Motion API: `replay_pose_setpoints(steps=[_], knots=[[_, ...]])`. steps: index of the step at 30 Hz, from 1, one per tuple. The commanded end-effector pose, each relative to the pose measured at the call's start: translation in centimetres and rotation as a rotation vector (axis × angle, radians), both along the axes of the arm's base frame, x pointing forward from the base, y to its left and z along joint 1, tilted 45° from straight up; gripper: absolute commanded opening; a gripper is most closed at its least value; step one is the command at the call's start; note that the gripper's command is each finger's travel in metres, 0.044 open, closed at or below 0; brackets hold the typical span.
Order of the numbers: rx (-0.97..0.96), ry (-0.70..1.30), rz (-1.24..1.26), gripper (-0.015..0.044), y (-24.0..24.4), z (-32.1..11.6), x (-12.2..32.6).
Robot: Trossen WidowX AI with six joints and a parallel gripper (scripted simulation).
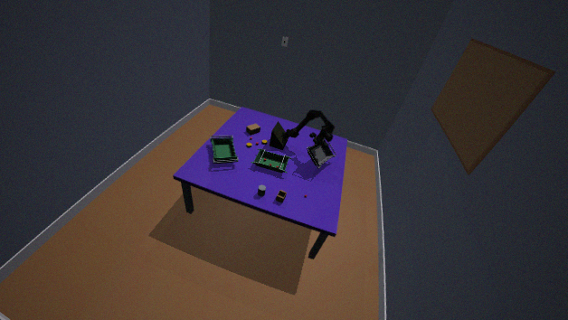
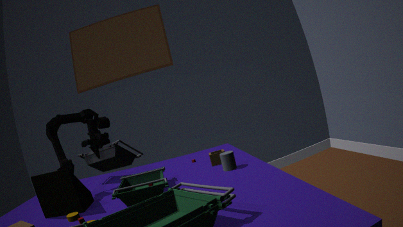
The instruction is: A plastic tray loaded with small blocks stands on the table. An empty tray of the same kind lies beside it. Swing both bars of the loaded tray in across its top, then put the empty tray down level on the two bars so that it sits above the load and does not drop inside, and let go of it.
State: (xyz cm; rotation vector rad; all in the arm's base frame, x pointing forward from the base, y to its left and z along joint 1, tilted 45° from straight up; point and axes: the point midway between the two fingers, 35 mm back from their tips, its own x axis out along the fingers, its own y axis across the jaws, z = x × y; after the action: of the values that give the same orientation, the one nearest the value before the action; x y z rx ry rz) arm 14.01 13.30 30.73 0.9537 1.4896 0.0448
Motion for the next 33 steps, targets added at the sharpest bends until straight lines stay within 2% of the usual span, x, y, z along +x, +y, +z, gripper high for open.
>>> replay_pose_setpoints(steps=[1, 33], knots=[[0.002, 0.002, -0.035, 0.0000, -0.4, 0.2, 1.5], [-0.013, 0.228, -0.282, 0.0000, -6.8, -5.1, 11.8]])
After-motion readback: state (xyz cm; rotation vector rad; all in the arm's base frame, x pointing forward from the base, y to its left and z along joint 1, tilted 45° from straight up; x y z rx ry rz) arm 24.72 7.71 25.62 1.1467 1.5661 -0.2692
